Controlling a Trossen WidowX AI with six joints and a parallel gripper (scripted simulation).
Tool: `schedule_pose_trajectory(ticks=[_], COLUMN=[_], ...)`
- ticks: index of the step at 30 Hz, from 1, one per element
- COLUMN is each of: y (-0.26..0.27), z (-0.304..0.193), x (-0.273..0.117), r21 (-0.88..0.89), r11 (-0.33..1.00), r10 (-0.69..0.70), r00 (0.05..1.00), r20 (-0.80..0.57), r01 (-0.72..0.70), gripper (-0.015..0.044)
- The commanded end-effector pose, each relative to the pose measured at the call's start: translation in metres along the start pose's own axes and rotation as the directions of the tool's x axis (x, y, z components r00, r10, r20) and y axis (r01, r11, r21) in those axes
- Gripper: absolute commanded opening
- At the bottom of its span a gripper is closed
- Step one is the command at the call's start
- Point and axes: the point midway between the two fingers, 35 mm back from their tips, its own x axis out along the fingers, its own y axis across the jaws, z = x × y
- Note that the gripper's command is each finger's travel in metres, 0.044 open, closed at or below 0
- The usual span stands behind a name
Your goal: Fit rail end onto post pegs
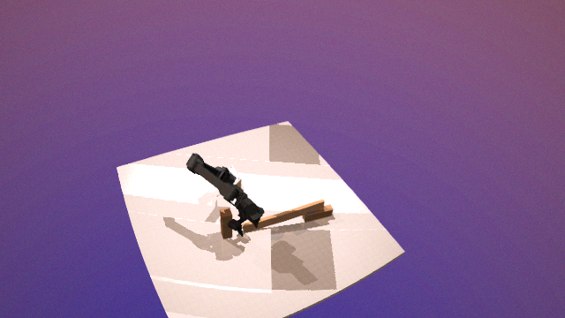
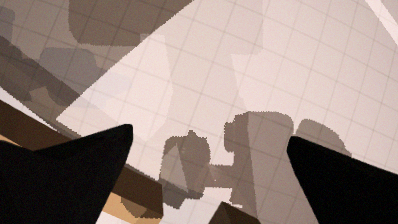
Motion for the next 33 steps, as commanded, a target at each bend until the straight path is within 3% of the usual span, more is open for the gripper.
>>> schedule_pose_trajectory(ticks=[1,3,5,33], y=[0.066,0.087,0.094,0.100], z=[-0.024,-0.037,-0.042,-0.049], x=[0.003,0.001,-0.001,0.030], r21=[-0.635,-0.805,-0.846,-0.846], r11=[0.751,0.523,0.429,0.429], r10=[0.053,0.038,0.027,0.028], r00=[0.975,0.951,0.941,0.941], r20=[-0.215,-0.306,-0.338,-0.337], r01=[-0.181,-0.280,-0.316,-0.315], gripper=[0.0440,0.0440,0.0440,0.0440])
